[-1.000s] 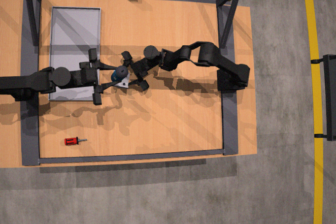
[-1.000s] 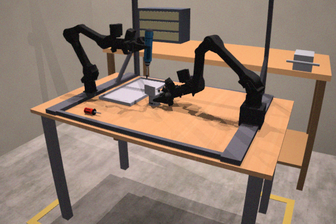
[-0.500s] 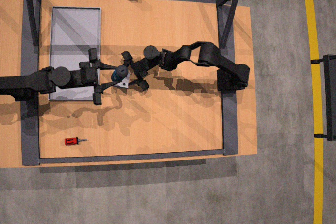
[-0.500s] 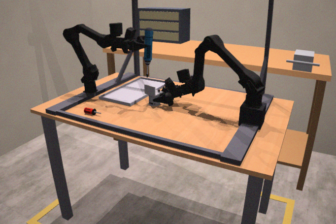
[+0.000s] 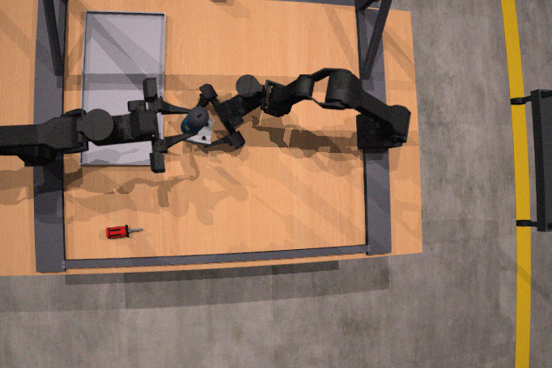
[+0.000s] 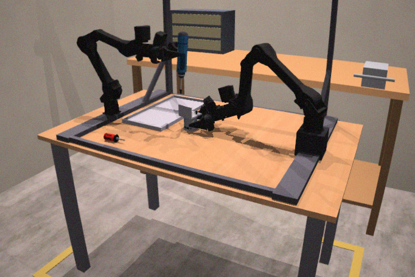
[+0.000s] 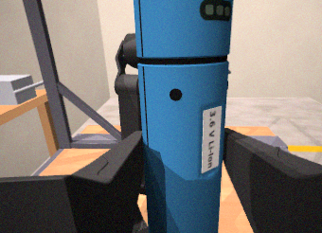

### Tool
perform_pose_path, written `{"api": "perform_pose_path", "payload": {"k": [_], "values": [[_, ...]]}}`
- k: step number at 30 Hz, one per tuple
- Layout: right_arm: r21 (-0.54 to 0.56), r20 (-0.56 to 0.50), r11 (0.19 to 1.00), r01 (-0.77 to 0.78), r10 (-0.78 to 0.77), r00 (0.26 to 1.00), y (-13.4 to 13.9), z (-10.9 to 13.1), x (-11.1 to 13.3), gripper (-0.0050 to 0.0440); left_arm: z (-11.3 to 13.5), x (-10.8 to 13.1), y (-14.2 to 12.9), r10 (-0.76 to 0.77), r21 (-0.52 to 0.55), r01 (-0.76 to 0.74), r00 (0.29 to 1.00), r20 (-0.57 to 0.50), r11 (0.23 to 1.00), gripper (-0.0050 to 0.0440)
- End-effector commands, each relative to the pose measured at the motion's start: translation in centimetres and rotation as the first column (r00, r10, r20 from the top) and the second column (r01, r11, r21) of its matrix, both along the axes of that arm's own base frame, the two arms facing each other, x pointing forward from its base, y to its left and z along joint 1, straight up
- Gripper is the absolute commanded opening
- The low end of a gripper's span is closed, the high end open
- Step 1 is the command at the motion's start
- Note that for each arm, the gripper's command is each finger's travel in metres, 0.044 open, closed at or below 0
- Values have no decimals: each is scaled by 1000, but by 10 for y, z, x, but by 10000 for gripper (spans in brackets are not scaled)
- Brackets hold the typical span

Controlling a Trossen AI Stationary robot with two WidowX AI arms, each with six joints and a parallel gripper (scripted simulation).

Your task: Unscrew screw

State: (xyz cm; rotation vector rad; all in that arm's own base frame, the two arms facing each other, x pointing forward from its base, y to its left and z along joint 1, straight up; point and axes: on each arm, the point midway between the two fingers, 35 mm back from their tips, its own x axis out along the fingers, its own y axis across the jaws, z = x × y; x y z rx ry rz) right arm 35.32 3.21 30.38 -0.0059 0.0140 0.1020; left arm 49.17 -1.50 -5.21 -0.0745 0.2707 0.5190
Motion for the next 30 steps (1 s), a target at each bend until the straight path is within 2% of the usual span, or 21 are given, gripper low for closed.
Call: {"api": "perform_pose_path", "payload": {"k": [1,12,17,23,30], "values": [[4,86,1000,3,-3,996,-2,42,-7,161,9,3,-2,-2,-4,2,1000,21,1000,440],[4,78,1000,3,-3,997,-1,49,-3,161,20,-15,-13,-1,-10,1,999,32,1000,440],[4,75,1000,3,-3,997,-1,47,2,161,27,-42,-28,-1,-11,1,1000,30,1000,440],[4,83,1000,3,-3,997,-1,50,0,161,29,-43,-26,-17,-10,17,1000,16,1000,440],[4,83,1000,3,-3,997,-1,50,0,161,61,-54,-18,-124,-24,123,991,-53,992,440]]}}
